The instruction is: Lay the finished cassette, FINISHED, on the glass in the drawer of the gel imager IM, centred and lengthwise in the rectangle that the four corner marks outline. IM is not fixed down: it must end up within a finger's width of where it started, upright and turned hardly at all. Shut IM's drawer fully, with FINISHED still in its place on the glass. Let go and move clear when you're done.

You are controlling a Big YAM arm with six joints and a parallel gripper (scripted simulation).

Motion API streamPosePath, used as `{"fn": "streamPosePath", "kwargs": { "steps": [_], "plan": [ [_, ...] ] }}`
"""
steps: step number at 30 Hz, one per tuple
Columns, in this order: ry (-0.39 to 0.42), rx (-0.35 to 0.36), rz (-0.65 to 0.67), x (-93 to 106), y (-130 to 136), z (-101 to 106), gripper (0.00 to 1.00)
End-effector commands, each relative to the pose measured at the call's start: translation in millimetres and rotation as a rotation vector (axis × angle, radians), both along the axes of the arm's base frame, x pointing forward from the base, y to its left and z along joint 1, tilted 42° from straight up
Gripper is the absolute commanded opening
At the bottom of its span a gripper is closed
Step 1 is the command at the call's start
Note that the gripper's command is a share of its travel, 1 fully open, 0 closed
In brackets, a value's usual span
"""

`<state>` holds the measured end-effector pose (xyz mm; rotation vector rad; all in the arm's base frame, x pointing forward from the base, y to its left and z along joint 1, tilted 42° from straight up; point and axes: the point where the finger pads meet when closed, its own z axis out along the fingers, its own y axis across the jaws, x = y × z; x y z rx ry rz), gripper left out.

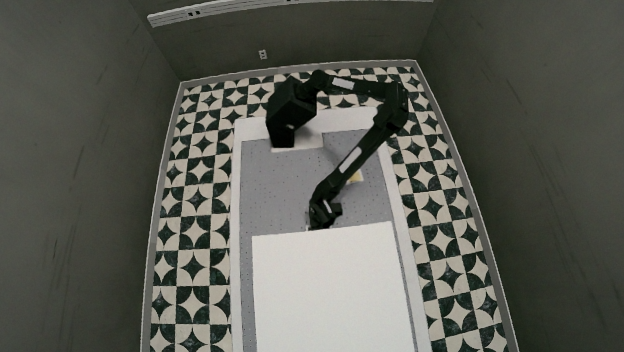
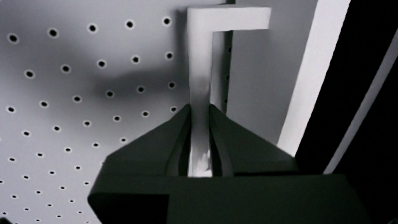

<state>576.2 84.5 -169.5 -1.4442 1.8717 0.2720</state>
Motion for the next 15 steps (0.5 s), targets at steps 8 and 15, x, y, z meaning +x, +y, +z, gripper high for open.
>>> {"fn": "streamPosePath", "kwargs": {
  "steps": [8, 15],
  "plan": [
    [0.025, -0.001, 0.038, -10.1, 12.6, -6.2, 0.07],
    [0.082, 0.008, 0.075, -5.6, 1.3, -7.1, 0.07]
  ]
}}
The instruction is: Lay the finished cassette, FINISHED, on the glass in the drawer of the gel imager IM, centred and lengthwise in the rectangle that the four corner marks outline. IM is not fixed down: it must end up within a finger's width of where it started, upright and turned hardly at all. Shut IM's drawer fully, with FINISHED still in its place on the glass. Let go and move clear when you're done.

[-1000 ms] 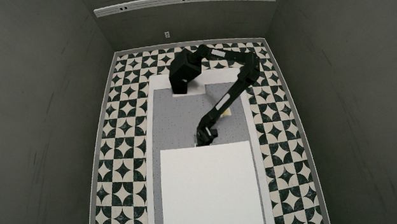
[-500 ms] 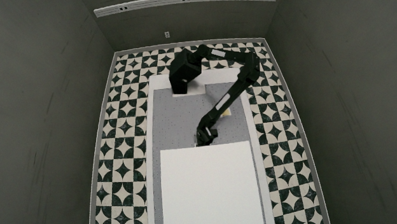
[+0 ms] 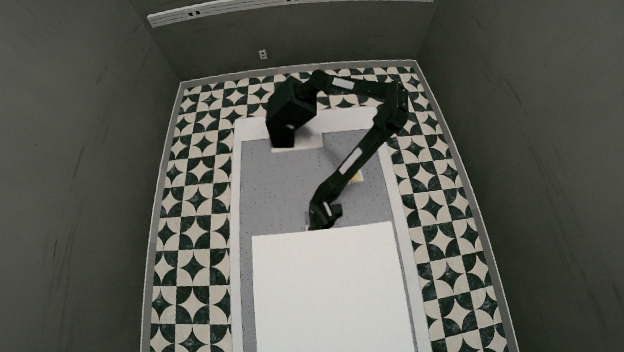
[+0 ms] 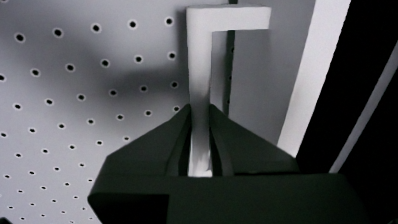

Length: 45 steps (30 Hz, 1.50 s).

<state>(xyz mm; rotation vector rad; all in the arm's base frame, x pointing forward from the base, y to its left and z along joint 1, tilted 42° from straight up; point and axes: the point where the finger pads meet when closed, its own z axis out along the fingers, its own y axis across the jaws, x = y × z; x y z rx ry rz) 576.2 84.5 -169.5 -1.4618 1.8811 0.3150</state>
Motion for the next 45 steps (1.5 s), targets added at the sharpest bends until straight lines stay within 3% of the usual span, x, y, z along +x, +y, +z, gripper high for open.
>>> {"fn": "streamPosePath", "kwargs": {
  "steps": [1, 2, 3, 21, 31, 32, 38, 45],
  "plan": [
    [0.042, -0.001, 0.070, -6.3, 9.9, -3.6, 0.07],
    [0.032, -0.002, 0.075, -5.2, 12.8, 1.7, 0.07],
    [0.048, -0.001, 0.076, -17.0, 13.9, 0.2, 0.07],
    [0.014, -0.003, 0.076, -30.1, 17.1, 7.4, 0.07],
    [0.019, 0.000, 0.071, -41.0, 18.7, 6.3, 0.07],
    [0.049, 0.002, 0.070, -49.3, 19.0, -2.1, 0.07],
    [0.025, 0.003, 0.065, -50.1, 20.1, 5.6, 0.07],
    [0.061, 0.003, 0.067, -59.6, 20.2, -5.9, 0.07]
  ]
}}
